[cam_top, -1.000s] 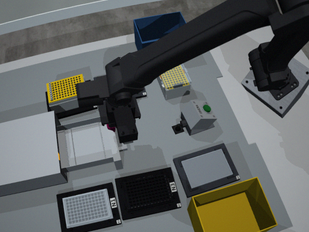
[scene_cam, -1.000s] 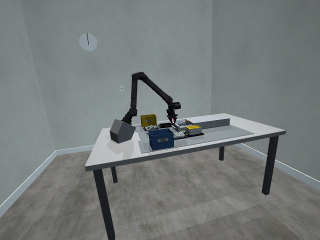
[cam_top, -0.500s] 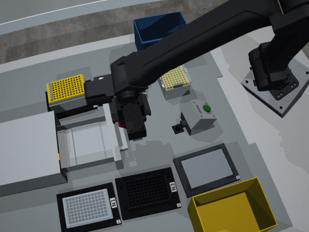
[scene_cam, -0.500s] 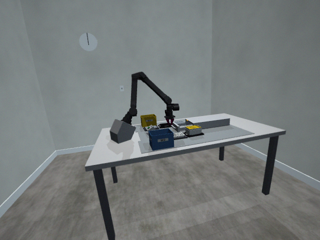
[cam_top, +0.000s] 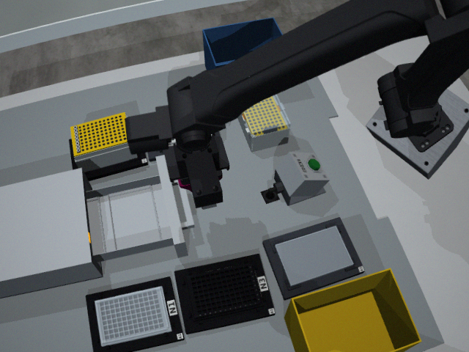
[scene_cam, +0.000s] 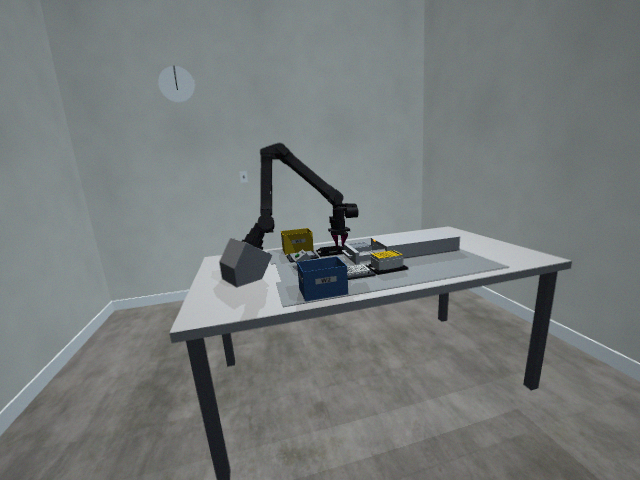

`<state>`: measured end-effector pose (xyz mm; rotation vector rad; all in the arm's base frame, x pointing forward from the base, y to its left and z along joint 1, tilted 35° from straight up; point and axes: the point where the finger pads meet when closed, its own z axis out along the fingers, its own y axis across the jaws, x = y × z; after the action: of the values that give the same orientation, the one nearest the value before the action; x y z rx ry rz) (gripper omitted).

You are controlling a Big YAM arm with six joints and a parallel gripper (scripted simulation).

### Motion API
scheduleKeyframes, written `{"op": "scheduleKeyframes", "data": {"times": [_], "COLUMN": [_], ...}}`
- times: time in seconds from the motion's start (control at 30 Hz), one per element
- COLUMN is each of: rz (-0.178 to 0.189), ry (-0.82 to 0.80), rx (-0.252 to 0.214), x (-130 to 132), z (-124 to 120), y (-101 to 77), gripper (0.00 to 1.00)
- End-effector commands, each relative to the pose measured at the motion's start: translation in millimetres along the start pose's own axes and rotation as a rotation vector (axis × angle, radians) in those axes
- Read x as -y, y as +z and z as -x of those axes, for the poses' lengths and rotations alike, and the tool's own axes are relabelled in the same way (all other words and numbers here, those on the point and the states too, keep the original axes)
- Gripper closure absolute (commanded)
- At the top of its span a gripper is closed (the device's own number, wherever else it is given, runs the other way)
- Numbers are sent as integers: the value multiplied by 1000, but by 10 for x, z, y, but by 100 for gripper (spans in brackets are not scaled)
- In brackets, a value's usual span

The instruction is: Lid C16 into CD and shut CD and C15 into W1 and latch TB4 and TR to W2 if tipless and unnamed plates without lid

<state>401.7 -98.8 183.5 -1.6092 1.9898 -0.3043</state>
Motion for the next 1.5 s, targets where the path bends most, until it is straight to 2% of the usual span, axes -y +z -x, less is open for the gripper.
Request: {"op": "scheduleKeyframes", "data": {"times": [0.0, 0.1, 0.13, 0.23, 0.67, 0.7, 0.77, 1.23, 1.27, 1.33, 1.47], "rz": [-65, -65, -41, -64, -66, -34, -65, -68, -32, -62, -68], "ry": [-23, -23, -29, -23, -25, -23, -25, -26, -24, -25, -26], "rx": [-9, -9, 1, -10, -11, 0, -11, -12, -1, -12, -13], "x": [262, 262, 220, 254, 257, 191, 251, 251, 189, 245, 248], "z": [7, 7, 50, 7, 11, 27, 16, 16, 27, 11, 19], "y": [-278, -292, -211, -345, -503, -390, -537, -712, -590, -732, -810], "gripper": [70, 70, 70, 70, 70, 70, 70, 70, 70, 70, 70]}}
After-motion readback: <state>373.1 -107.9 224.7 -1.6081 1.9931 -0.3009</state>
